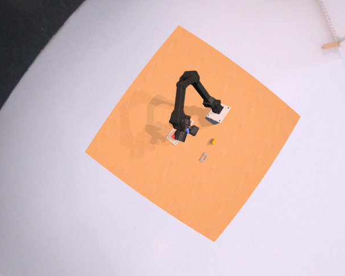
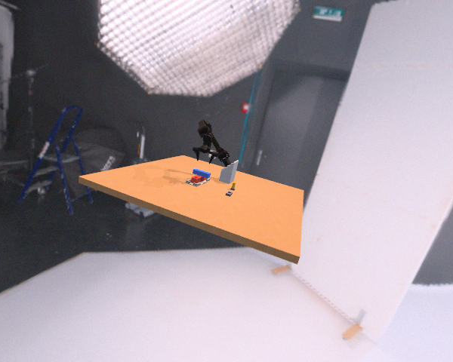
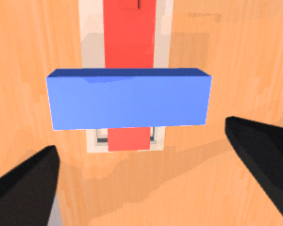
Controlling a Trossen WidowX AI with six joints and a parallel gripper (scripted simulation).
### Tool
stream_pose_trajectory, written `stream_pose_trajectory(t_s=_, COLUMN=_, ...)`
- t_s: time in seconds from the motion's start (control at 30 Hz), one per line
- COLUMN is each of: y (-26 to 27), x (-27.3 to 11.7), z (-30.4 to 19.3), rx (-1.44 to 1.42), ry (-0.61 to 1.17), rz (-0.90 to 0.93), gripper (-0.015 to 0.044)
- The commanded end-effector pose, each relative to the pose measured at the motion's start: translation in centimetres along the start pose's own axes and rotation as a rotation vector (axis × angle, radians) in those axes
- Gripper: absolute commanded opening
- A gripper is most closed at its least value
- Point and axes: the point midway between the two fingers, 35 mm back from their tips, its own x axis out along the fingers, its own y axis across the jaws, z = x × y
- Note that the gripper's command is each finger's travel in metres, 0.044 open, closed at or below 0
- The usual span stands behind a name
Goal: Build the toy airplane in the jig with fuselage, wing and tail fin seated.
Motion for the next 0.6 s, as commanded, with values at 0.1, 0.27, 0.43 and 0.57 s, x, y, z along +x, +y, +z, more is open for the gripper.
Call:
stream_pose_trajectory(t_s=0.1, y=8.0, x=-0.7, z=2.3, rx=-0.004, ry=-0.021, rz=0.043, gripper=0.044)
stream_pose_trajectory(t_s=0.27, y=17.2, x=-1.0, z=1.7, rx=-0.01, ry=-0.019, rz=0.054, gripper=0.044)
stream_pose_trajectory(t_s=0.43, y=25.0, x=-0.2, z=-1.5, rx=0.006, ry=-0.004, rz=0.022, gripper=0.044)
stream_pose_trajectory(t_s=0.57, y=25.9, x=0.0, z=-2.0, rx=0.009, ry=-0.003, rz=0.015, gripper=0.044)
